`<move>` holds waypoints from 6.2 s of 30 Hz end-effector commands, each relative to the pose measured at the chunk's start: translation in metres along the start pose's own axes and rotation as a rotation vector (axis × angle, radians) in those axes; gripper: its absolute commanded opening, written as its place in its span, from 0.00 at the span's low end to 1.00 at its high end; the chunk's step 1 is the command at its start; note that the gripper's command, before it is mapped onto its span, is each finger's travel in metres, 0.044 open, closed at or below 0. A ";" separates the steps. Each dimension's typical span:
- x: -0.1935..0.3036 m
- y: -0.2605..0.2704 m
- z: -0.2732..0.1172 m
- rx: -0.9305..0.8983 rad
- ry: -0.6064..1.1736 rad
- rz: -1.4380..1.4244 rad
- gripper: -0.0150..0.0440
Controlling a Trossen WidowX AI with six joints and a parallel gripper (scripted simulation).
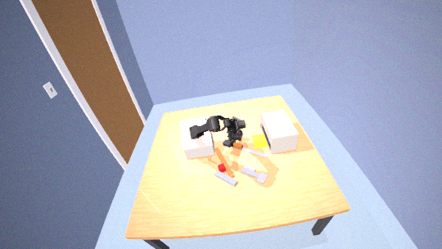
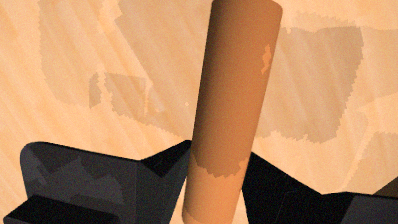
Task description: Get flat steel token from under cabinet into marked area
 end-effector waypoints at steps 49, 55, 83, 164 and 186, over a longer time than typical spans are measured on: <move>0.034 0.043 -0.002 -0.008 -0.001 -0.004 0.25; 0.039 0.048 -0.002 -0.008 -0.001 -0.004 0.25; 0.061 0.071 -0.002 -0.010 0.000 -0.003 0.25; 0.121 0.143 -0.005 -0.015 0.001 -0.001 0.25; 0.134 0.161 -0.005 -0.017 0.002 -0.001 0.25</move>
Point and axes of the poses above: the point midway between the two fingers, 35 mm back from their tips, its own z axis out along the fingers, its own y axis across the jaws, x = y × z, the point moved 3 cm from there along -z, back along the fingers, and after that the axes turned 1 degree about -z, right-handed, at the moved point
